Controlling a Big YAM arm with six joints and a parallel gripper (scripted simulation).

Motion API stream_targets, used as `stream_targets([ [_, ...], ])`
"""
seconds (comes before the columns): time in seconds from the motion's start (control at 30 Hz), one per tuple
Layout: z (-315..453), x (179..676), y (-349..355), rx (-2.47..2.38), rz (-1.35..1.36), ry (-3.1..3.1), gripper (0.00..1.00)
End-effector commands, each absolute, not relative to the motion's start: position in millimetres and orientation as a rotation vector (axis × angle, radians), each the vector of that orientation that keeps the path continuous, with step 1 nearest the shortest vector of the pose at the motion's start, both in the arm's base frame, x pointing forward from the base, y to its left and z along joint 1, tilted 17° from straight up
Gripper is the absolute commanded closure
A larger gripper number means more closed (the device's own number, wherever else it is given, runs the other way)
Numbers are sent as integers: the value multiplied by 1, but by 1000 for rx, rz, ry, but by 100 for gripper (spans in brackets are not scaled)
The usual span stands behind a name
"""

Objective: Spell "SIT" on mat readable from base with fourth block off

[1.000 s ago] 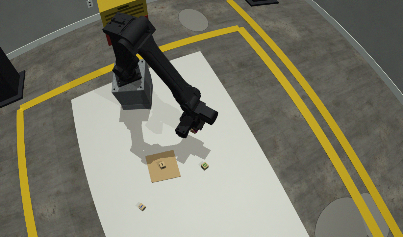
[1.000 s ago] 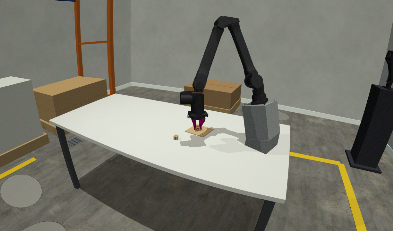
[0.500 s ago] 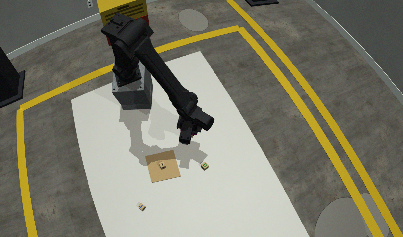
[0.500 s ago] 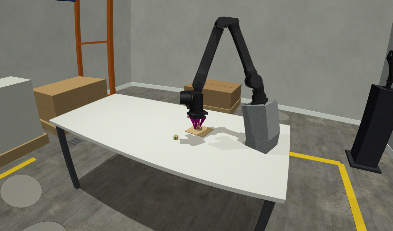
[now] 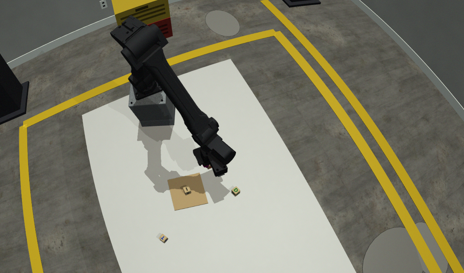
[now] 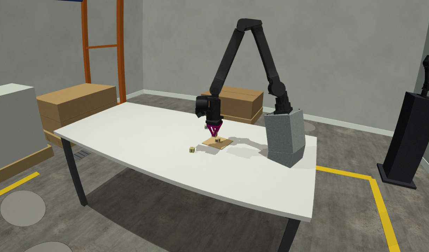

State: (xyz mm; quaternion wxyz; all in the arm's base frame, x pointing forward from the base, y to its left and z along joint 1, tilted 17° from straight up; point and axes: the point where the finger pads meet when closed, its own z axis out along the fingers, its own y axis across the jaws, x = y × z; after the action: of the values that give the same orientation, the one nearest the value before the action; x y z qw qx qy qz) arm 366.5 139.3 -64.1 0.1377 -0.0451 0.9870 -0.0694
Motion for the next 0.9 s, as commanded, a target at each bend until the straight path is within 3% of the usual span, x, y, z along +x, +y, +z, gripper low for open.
stream_targets([
  [0.0,-43,392,128,-529,-222,2798,78],
  [0.87,-30,409,68,-1951,-432,2214,78],
])
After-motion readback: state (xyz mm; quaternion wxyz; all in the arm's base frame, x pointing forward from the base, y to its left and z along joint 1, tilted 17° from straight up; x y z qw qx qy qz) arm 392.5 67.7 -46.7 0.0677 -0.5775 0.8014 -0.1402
